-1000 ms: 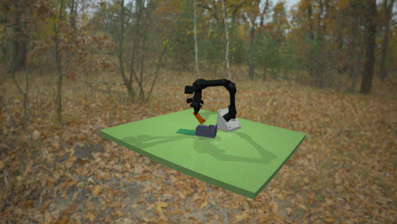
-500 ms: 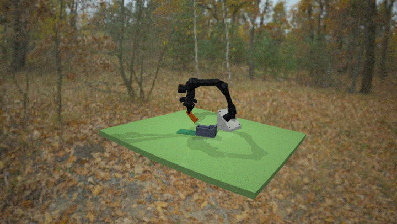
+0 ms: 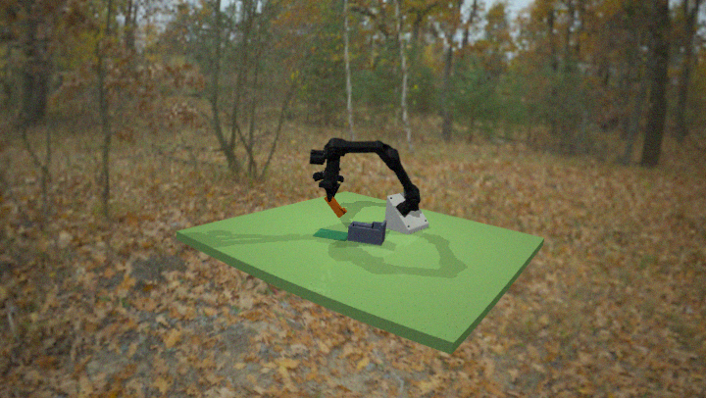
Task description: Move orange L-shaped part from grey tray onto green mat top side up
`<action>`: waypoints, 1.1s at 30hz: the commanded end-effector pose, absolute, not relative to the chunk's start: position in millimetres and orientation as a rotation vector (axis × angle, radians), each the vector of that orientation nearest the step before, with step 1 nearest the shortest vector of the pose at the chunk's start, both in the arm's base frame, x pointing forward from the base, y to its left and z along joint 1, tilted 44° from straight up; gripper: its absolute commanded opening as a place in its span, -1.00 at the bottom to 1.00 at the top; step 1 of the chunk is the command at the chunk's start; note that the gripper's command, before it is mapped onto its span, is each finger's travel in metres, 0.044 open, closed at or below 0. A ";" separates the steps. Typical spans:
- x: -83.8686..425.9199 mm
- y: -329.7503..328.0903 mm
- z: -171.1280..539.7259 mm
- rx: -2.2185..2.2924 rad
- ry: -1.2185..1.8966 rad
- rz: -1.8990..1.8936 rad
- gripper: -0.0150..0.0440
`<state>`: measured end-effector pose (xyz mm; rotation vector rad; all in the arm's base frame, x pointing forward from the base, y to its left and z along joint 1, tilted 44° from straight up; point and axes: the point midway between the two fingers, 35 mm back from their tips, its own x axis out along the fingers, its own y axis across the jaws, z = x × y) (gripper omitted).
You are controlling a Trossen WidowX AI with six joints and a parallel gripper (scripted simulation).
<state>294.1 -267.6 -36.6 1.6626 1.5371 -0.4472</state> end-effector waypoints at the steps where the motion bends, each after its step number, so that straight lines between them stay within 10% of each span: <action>1: 294.9 -264.9 -41.5 1.655 1.544 -0.446 -0.49; 33: 304.7 -231.9 -77.7 1.656 1.544 -0.444 -0.49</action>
